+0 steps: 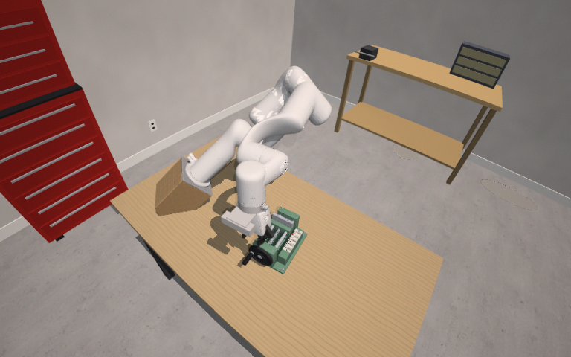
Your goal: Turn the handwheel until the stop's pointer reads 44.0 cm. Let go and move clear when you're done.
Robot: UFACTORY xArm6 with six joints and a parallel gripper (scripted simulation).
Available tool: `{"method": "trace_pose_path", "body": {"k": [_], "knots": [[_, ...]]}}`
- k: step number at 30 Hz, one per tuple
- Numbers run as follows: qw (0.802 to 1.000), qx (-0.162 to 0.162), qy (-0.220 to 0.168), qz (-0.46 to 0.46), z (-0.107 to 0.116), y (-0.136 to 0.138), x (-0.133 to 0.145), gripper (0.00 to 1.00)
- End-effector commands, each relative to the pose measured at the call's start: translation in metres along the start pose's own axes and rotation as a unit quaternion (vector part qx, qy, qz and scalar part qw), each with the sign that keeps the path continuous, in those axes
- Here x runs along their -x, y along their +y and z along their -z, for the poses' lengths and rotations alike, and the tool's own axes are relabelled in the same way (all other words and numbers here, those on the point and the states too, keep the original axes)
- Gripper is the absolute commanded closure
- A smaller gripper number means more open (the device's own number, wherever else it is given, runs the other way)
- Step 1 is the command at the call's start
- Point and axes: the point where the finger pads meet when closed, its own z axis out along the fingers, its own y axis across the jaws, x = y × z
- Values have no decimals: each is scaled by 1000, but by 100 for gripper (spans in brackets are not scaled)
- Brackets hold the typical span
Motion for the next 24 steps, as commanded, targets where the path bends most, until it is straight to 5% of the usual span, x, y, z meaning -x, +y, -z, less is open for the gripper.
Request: {"method": "trace_pose_path", "body": {"k": [1,16,24], "knots": [[1000,0,-3,2,-1,3,-33,43],[1000,0,-3,2,-1,5,-42,43],[1000,0,-3,2,-33,5,-42,43]]}}
